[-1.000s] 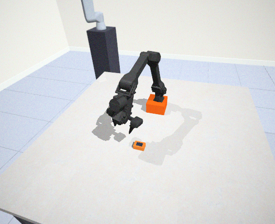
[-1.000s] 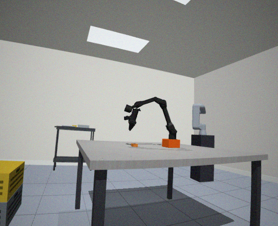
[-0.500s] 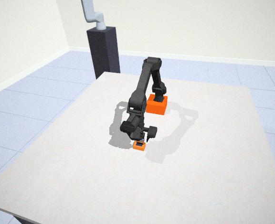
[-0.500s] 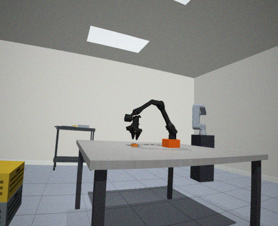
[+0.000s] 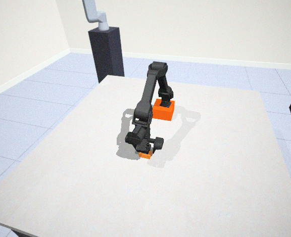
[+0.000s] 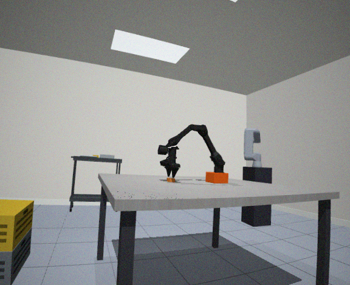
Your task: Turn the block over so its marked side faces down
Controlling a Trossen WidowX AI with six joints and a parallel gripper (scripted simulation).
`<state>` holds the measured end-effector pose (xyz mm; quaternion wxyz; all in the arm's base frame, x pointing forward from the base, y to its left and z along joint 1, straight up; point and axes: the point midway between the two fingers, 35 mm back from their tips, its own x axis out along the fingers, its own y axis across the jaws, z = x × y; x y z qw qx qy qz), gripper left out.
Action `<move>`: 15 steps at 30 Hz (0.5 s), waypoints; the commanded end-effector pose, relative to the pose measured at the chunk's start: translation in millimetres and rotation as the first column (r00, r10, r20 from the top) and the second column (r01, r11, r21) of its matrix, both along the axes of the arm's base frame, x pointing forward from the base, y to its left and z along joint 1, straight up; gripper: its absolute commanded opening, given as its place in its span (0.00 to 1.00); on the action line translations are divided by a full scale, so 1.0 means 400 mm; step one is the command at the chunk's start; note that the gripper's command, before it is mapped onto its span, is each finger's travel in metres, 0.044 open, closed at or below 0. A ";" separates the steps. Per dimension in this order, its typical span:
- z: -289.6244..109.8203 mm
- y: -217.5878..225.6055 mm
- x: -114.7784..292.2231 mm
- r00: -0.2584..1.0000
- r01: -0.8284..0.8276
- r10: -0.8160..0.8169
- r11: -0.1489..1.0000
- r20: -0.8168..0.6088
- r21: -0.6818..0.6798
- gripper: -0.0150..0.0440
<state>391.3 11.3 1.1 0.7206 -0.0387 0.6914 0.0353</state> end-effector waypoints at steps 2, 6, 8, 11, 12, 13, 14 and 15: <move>-0.022 0.003 -0.003 1.000 -0.005 0.005 1.000 -0.004 0.006 1.00; -0.038 0.003 -0.003 1.000 -0.005 0.005 1.000 -0.004 0.006 1.00; -0.046 0.003 -0.003 1.000 -0.005 0.005 1.000 -0.004 0.006 1.00; -0.055 0.003 -0.003 1.000 -0.005 0.005 1.000 -0.004 0.006 1.00; -0.056 0.003 -0.003 1.000 -0.005 0.005 1.000 -0.004 0.006 1.00; -0.056 0.003 -0.003 1.000 -0.005 0.005 1.000 -0.004 0.006 0.96; -0.056 0.003 -0.003 1.000 -0.005 0.005 1.000 -0.004 0.006 0.91; -0.056 0.003 -0.003 1.000 -0.005 0.005 1.000 -0.004 0.006 0.87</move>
